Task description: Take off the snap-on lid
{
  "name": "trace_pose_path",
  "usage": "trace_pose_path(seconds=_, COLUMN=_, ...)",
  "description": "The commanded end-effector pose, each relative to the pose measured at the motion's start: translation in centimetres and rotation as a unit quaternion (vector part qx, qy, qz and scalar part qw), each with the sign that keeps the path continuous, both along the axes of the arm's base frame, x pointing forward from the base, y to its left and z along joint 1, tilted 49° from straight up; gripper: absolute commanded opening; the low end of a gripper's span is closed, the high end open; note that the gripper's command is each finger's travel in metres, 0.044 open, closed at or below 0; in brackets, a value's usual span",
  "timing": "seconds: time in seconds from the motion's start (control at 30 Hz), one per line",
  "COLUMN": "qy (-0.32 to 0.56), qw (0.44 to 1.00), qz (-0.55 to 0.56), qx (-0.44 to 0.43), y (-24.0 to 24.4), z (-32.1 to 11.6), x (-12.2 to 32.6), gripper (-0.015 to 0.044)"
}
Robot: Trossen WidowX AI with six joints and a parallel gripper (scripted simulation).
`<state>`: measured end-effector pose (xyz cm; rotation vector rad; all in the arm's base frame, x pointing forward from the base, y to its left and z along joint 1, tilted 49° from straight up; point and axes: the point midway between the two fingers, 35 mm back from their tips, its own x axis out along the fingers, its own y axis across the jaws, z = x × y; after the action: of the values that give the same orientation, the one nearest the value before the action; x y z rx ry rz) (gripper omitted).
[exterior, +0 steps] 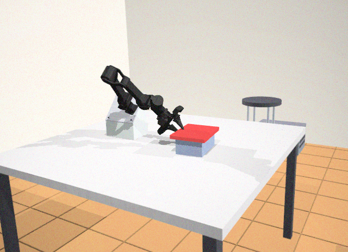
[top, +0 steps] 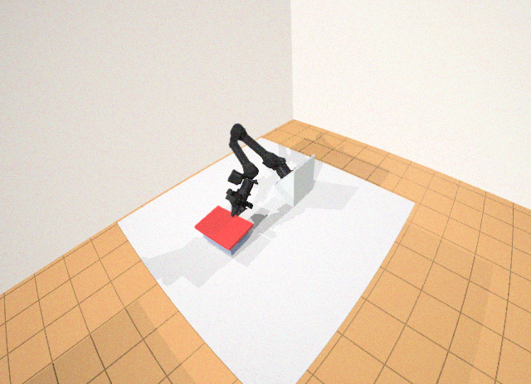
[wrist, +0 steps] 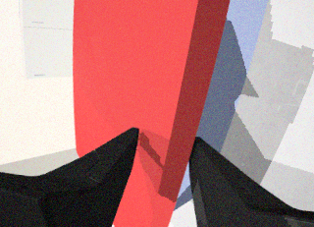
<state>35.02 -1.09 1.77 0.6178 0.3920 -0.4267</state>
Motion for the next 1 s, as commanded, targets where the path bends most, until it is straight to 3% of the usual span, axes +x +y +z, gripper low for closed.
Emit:
trace_pose_path(seconds=0.0, qy=-0.003, qw=1.0, qz=0.001, qx=0.002, y=0.31, z=0.24, x=-0.03, gripper=0.0)
trace_pose_path(seconds=0.97, qy=-0.003, qw=1.0, qz=0.001, qx=0.002, y=0.72, z=0.62, x=-0.18, gripper=0.0)
